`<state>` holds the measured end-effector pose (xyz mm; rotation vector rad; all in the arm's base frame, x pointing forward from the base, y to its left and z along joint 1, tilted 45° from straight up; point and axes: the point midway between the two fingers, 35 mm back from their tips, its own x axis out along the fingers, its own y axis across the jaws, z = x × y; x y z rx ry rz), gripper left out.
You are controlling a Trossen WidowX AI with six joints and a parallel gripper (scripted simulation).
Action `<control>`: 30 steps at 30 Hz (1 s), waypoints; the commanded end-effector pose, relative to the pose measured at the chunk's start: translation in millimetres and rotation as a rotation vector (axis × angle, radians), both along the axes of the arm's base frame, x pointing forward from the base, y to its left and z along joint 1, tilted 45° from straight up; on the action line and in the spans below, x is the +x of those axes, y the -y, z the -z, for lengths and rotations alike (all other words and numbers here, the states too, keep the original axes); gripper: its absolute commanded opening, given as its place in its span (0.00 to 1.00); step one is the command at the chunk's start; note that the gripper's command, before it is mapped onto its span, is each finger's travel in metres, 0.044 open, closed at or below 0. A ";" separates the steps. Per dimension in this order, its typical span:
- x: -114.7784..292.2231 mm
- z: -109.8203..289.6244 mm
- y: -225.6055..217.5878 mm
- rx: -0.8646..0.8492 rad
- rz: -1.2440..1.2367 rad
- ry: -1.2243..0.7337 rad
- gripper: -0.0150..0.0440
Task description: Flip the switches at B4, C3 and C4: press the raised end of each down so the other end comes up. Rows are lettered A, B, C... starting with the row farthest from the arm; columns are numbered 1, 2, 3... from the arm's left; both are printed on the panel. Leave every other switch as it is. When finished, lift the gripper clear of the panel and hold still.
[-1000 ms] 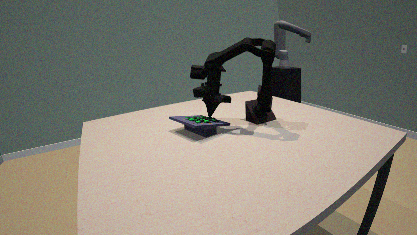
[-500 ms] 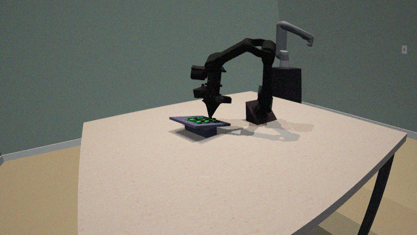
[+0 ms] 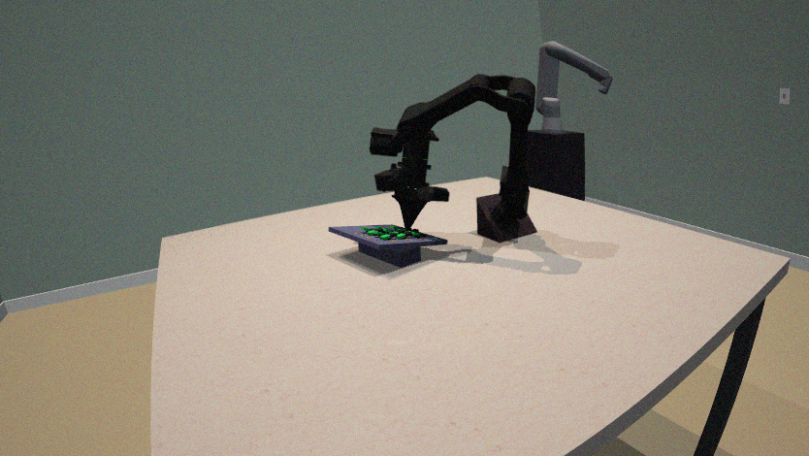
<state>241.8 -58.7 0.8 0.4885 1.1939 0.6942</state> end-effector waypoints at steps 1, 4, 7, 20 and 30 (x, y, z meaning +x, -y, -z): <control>1.0 0.1 -0.8 0.005 0.005 0.003 0.25; 1.1 0.3 -1.1 0.005 0.005 0.003 0.25; 1.1 0.6 -1.4 0.005 0.005 0.003 0.25; 0.2 -3.3 4.5 -0.002 -0.001 -0.002 0.25; -10.0 -42.0 44.4 -0.003 -0.013 -0.018 0.25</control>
